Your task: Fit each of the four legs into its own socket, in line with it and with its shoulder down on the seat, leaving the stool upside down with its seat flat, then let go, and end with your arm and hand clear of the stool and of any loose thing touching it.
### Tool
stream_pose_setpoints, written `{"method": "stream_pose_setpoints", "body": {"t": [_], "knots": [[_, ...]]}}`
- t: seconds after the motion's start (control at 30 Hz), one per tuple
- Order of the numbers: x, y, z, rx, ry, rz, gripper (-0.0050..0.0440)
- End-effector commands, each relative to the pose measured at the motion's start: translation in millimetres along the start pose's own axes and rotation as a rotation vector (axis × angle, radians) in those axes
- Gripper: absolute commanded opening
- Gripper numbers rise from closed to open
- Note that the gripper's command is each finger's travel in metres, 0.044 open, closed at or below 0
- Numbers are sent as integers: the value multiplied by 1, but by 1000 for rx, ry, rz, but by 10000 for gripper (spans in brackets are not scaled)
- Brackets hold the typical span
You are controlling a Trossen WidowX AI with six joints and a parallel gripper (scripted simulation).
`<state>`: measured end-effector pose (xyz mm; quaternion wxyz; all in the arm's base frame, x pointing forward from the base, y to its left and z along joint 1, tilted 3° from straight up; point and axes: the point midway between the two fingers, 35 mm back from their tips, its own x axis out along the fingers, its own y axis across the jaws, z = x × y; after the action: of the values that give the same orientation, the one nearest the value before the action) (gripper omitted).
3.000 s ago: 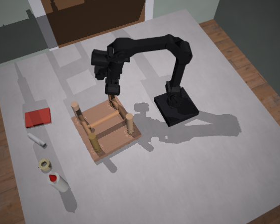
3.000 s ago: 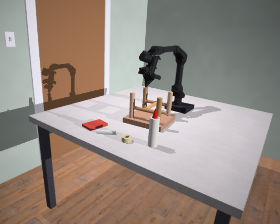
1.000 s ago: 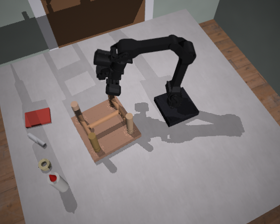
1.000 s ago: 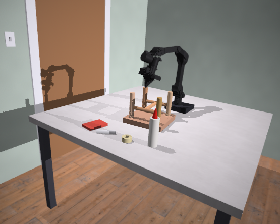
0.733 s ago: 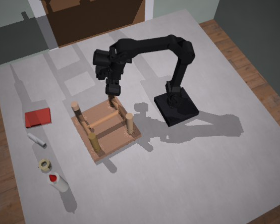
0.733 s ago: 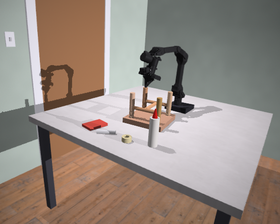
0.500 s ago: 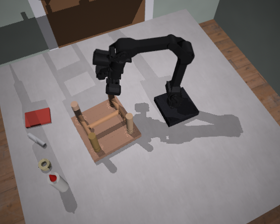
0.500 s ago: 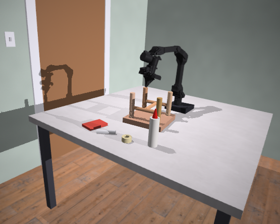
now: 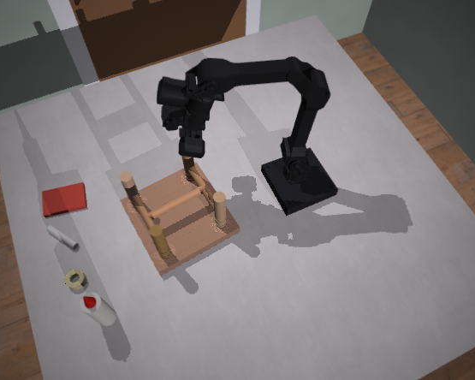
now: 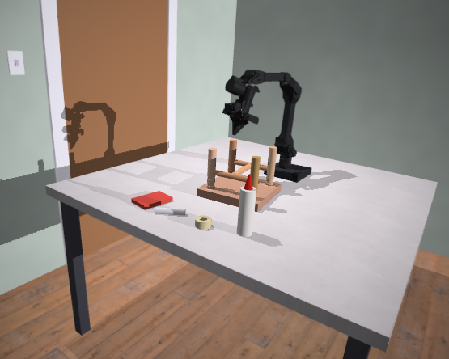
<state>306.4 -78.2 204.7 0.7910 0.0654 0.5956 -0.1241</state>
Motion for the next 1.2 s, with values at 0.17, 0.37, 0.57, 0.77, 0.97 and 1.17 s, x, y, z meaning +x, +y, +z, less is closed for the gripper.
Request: {"method": "stream_pose_setpoints", "body": {"t": [0.17, 0.37, 0.57, 0.77, 0.97, 1.17], "knots": [[-3, 0, 1, 0, -5, 0, 48], [-3, 0, 1, 0, -5, 0, 144], [-3, 0, 1, 0, -5, 0, 288], [-7, 0, 3, 0, -5, 0, 408], [-34, 0, 13, 0, -5, 0, 440], [-60, 0, 20, 0, -5, 0, 440]]}}
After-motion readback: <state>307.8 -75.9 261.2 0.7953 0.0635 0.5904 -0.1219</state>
